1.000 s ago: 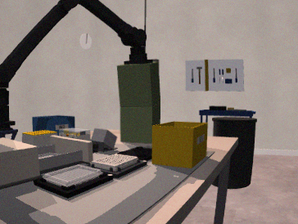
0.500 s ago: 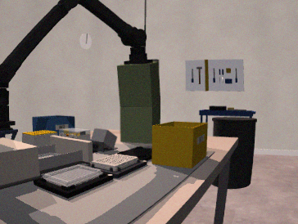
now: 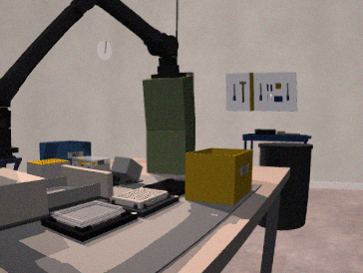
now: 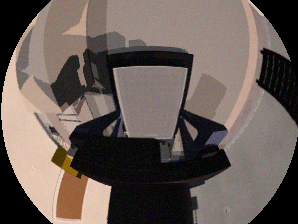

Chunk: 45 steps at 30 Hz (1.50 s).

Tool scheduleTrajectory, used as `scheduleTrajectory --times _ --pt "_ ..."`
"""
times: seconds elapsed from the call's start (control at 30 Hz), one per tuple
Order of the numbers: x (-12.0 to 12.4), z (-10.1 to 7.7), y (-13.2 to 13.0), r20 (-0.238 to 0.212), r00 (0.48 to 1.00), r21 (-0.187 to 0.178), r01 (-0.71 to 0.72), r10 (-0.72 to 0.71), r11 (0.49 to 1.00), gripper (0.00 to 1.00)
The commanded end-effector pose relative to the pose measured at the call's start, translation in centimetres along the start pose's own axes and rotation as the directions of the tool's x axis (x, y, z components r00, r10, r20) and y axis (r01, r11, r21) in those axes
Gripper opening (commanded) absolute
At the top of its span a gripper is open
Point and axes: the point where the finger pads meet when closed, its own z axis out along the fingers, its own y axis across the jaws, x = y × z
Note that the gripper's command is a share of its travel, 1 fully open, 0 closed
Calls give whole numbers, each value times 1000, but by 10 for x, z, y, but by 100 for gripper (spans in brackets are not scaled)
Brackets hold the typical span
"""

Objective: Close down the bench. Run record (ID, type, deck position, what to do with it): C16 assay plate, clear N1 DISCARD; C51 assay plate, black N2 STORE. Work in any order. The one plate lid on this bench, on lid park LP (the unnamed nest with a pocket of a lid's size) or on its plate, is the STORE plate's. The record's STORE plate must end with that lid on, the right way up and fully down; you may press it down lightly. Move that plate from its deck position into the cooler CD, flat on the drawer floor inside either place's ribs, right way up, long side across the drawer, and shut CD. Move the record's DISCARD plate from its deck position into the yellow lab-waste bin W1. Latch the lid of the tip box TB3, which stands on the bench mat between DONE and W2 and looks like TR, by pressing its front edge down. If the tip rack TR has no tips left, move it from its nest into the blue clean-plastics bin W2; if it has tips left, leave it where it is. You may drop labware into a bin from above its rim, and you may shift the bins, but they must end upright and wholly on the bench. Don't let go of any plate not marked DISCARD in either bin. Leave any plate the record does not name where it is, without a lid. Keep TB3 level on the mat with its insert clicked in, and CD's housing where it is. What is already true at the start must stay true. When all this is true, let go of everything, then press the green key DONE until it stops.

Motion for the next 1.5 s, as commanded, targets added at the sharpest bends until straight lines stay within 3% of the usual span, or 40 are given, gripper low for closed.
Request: scheduleTrajectory --times 0.0,0.6,0.77,0.8,1.03,1.2,1.43,1.47 --pt "-30 -16 4 46 999 12 11 -12 1000 0" --pt "-30 -15 4 46 999 12 11 -11 1000 0" --pt "-25 -7 5 37 999 10 10 -10 1000 0" --pt "-41 -28 3 71 997 18 13 -15 1000 0" --pt "-27 -4 5 45 999 12 11 -11 1000 0" --pt "-34 -10 4 61 998 16 12 -13 1000 0" --pt "-27 0 5 45 999 12 10 -11 1000 0" --pt "-33 -8 4 58 998 15 12 -13 1000 0"
